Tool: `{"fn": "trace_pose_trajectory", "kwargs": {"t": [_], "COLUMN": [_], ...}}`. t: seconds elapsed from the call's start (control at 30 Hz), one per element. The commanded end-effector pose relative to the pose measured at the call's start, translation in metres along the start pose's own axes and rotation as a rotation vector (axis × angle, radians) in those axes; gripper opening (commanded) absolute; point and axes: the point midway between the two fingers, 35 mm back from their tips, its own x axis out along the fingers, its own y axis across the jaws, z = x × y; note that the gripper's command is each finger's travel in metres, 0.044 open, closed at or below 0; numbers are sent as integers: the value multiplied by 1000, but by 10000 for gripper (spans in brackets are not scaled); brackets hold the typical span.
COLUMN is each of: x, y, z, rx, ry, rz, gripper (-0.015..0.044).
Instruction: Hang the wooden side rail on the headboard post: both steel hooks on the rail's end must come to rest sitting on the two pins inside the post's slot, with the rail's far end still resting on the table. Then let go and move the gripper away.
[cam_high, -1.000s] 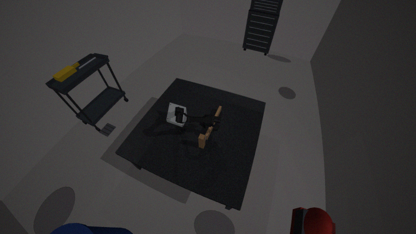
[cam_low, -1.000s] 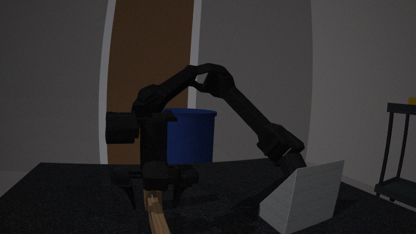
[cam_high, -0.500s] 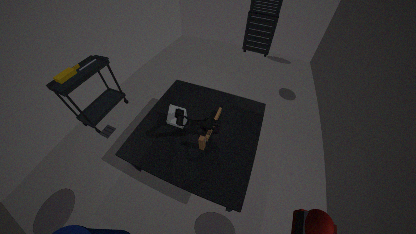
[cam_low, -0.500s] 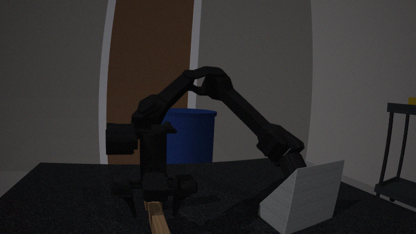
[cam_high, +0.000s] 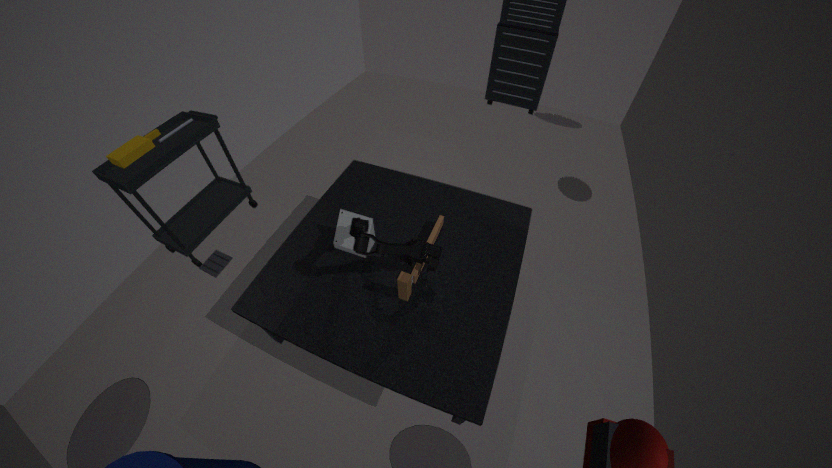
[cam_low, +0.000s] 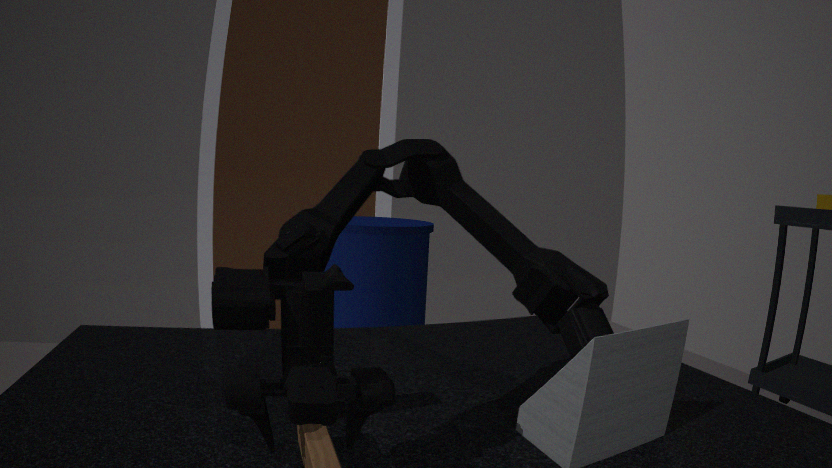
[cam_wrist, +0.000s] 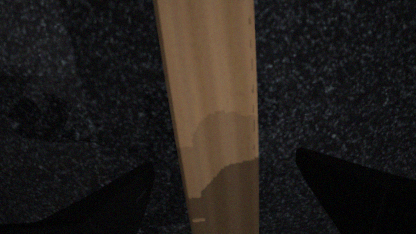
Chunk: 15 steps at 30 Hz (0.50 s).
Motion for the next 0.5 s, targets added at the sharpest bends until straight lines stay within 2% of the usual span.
{"fn": "trace_pose_trajectory", "kwargs": {"t": [0.0, 0.17, 0.47], "x": [9, 10, 10], "y": [5, 5, 5], "z": [0, 0, 0], "rx": [-11, -11, -11], "ry": [8, 8, 8], "rz": [11, 11, 11], "gripper": [440, 440, 204]}}
